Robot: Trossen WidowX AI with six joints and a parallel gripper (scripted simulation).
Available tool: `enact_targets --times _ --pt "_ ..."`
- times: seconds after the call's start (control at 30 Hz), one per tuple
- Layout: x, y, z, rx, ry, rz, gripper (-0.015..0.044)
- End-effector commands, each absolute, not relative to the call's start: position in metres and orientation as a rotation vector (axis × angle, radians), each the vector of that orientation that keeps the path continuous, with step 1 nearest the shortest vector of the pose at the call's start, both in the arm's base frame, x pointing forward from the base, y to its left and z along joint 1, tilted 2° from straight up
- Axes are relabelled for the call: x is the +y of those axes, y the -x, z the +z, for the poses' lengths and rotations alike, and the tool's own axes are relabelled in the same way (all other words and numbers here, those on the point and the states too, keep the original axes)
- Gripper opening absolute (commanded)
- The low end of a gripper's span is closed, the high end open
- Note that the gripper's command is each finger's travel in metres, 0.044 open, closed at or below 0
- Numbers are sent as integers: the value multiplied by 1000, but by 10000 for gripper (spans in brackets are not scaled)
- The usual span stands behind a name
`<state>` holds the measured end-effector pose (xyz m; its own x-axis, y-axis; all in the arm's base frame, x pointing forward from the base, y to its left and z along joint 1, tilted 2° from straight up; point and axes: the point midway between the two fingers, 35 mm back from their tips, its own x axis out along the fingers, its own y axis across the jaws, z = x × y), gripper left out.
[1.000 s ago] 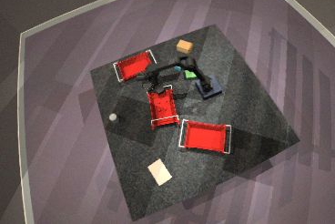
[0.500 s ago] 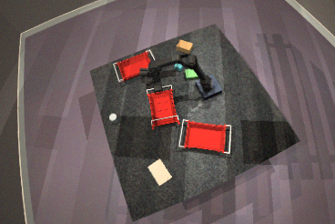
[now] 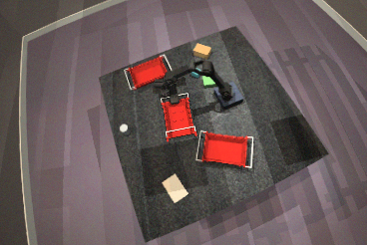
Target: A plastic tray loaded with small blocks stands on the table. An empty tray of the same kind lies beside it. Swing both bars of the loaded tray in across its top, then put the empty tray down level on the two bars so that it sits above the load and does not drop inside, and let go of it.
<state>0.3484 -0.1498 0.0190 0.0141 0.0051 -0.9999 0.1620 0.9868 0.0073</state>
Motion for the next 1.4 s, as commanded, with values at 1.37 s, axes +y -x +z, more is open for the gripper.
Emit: enact_targets --times 1.37 --pt "-80 -363 75 1551 -145 -120 81"
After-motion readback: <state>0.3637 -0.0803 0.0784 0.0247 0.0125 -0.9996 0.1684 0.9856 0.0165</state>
